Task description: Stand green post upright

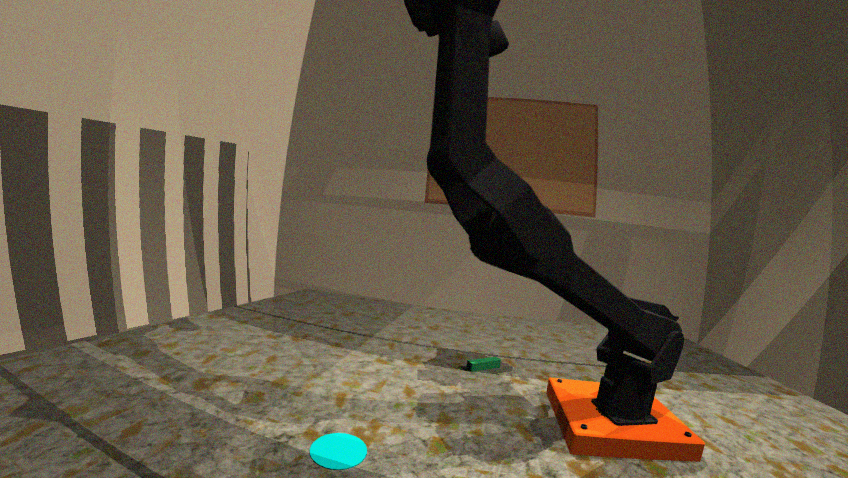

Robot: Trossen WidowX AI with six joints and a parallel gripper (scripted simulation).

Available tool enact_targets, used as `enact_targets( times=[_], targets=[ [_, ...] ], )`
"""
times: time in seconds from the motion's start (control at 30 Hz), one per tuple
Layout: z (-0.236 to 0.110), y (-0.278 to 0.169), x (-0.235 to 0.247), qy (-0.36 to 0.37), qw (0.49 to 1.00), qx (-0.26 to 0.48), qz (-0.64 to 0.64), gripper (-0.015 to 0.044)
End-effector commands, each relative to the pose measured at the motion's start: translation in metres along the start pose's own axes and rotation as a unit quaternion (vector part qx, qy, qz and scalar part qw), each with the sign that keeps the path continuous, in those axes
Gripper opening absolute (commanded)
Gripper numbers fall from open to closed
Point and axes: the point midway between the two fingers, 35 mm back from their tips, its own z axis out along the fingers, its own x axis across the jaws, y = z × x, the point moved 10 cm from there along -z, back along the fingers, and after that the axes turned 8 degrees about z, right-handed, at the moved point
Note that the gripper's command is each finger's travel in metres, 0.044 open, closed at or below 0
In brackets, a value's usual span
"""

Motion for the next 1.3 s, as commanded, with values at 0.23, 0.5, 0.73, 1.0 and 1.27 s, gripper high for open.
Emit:
enact_targets(
  times=[0.23, 0.5, 0.73, 1.0, 1.27],
  targets=[
    [-0.024, -0.051, 0.003, -0.052, 0.995, 0.003, 0.081, 0.0233],
    [-0.034, -0.131, 0.025, -0.077, 0.973, -0.01, 0.218, 0.0233],
    [-0.013, -0.199, 0.066, -0.05, 0.933, -0.028, 0.356, 0.0233],
    [0.04, -0.241, 0.125, 0.039, 0.876, -0.051, 0.477, 0.0233],
    [0.105, -0.235, 0.186, 0.178, 0.818, -0.076, 0.542, 0.0233]
  ],
)
